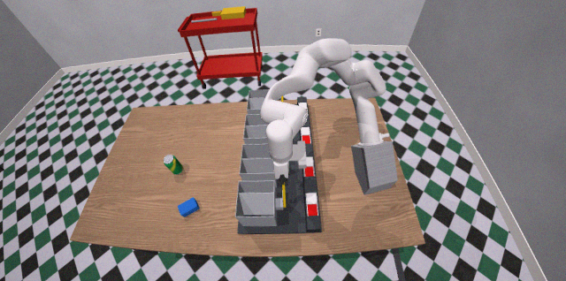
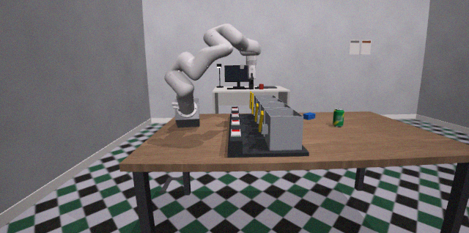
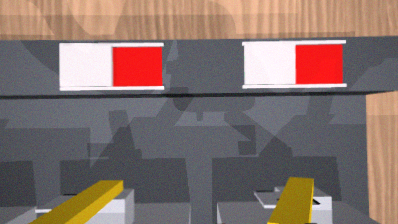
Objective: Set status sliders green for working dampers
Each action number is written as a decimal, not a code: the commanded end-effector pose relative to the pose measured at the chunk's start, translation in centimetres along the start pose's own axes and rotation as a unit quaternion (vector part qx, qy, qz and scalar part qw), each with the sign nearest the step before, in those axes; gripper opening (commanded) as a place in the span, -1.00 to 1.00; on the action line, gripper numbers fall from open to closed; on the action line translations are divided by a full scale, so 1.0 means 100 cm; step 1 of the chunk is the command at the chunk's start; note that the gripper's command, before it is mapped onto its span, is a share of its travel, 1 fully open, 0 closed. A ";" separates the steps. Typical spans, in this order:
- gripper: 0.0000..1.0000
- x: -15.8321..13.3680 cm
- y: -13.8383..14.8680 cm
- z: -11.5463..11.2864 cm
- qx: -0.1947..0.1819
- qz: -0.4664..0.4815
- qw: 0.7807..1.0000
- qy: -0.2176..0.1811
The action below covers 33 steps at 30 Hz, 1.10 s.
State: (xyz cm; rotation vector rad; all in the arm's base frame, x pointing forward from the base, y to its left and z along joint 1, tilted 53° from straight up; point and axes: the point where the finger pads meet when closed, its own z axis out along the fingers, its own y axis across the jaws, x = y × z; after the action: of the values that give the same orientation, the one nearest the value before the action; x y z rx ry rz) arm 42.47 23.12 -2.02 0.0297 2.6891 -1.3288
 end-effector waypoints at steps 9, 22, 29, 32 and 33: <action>-0.22 -0.044 0.028 -0.005 -0.002 -0.001 1.000 -0.004; -0.22 -0.106 0.063 0.015 -0.002 0.000 1.000 -0.003; -0.22 -0.112 0.065 0.021 -0.002 0.001 1.000 -0.002; -0.22 -0.112 0.065 0.021 -0.002 0.001 1.000 -0.002; -0.22 -0.112 0.065 0.021 -0.002 0.001 1.000 -0.002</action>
State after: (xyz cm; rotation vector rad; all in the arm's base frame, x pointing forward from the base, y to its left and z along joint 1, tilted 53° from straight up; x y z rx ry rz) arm 54.11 25.61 -7.05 0.0214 2.6882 -1.3089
